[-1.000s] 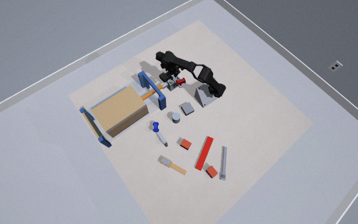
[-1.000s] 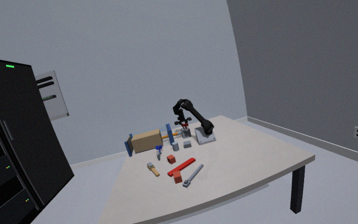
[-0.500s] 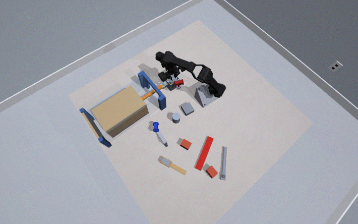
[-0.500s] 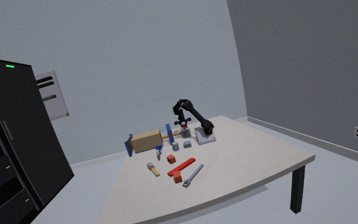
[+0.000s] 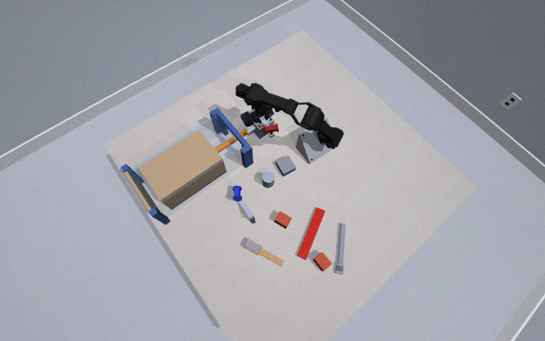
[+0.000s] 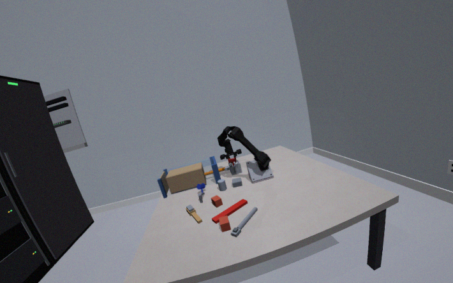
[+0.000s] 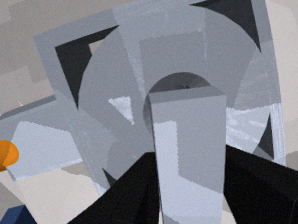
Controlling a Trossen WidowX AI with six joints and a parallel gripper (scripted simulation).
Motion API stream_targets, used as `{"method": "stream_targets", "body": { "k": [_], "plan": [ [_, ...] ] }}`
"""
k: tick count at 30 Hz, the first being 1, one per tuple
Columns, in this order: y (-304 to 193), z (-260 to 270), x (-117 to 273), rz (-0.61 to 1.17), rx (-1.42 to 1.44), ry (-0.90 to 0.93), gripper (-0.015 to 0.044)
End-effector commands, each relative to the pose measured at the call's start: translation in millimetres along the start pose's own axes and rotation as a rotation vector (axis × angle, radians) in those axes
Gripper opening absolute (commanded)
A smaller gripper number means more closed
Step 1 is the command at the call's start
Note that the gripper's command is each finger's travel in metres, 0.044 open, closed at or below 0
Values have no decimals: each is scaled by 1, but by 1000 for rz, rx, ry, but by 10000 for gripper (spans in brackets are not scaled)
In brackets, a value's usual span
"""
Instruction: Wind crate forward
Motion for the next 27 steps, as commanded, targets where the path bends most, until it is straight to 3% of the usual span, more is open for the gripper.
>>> {"method": "stream_targets", "body": {
  "k": [1,27],
  "plan": [
    [0,0,-3,-30,27,-11,0],
    [0,1,-6,-23,-48,-14,0]
  ]
}}
Point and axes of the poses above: the point midway between the two fingers, 35 mm back from their tips, its own x axis back along the fingers, its own z axis across the jaws, y = z × x, the point moved 6 cm from there along x, back along the fingers, and after that the axes turned 10 degrees about -x, right-handed, at the moved point
